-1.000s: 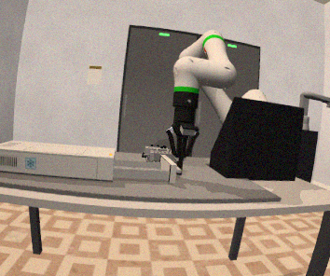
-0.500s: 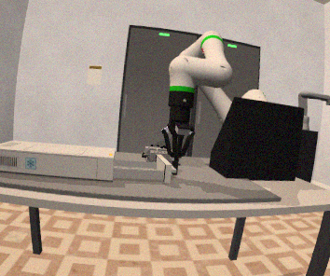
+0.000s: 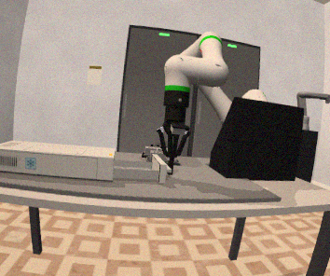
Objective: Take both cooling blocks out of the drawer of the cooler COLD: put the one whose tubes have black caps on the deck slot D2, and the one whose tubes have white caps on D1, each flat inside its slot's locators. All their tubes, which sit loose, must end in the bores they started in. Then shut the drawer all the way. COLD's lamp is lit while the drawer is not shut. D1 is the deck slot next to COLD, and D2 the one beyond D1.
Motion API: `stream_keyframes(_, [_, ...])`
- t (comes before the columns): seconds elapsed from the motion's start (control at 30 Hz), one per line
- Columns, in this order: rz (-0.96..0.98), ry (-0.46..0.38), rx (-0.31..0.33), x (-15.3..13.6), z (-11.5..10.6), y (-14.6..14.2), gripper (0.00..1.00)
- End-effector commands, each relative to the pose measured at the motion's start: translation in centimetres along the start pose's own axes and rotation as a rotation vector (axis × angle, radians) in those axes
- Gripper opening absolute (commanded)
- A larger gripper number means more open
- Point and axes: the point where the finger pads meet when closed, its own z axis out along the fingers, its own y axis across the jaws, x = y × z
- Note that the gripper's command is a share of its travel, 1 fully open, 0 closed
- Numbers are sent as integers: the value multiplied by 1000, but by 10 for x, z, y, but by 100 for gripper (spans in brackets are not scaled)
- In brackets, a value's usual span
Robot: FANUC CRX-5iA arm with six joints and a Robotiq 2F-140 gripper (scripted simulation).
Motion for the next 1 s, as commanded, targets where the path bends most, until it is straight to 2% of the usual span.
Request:
stream_keyframes(0.0, [0,1,-2,0,-1,4,10])
stream_keyframes(0.97, [0,1,-2,0,-1,37,10])
